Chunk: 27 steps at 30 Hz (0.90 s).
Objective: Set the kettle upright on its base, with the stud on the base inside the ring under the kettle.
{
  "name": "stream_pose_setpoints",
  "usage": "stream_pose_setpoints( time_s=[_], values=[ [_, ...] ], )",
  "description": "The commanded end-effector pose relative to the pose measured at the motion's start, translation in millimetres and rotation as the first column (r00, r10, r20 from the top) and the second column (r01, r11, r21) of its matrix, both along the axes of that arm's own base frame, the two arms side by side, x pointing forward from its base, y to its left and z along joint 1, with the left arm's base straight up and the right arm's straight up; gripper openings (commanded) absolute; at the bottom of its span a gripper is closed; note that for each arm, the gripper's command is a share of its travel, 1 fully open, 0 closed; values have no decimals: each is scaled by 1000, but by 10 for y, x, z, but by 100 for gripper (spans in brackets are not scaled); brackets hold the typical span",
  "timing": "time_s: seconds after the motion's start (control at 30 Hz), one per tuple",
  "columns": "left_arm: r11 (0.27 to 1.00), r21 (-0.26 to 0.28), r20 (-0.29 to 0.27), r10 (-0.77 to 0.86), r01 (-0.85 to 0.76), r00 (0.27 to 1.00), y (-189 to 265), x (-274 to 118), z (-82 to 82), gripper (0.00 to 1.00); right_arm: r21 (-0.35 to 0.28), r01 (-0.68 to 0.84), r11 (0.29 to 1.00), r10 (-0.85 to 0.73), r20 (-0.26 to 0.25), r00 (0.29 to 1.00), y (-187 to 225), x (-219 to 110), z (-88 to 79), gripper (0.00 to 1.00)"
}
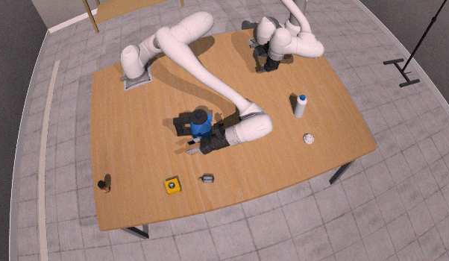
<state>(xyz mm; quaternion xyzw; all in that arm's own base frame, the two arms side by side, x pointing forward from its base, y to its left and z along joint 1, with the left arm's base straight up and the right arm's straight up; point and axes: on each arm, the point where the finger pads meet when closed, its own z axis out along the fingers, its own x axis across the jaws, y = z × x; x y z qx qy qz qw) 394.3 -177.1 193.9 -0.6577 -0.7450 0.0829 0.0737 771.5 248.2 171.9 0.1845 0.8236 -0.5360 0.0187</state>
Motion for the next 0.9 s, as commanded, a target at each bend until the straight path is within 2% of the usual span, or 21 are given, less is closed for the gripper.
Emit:
stream_pose_setpoints(
  time_s=[0.0,0.87],
  values=[
    [1000,0,1,0,0,1000,-1,3,5,100,1,0,1000,0,1,1000,1,1,13,100],
    [1000,1,-2,8,-8,1000,45,17,0,100,1,0,1000,0,1,1000,1,1,13,100]
  ],
)
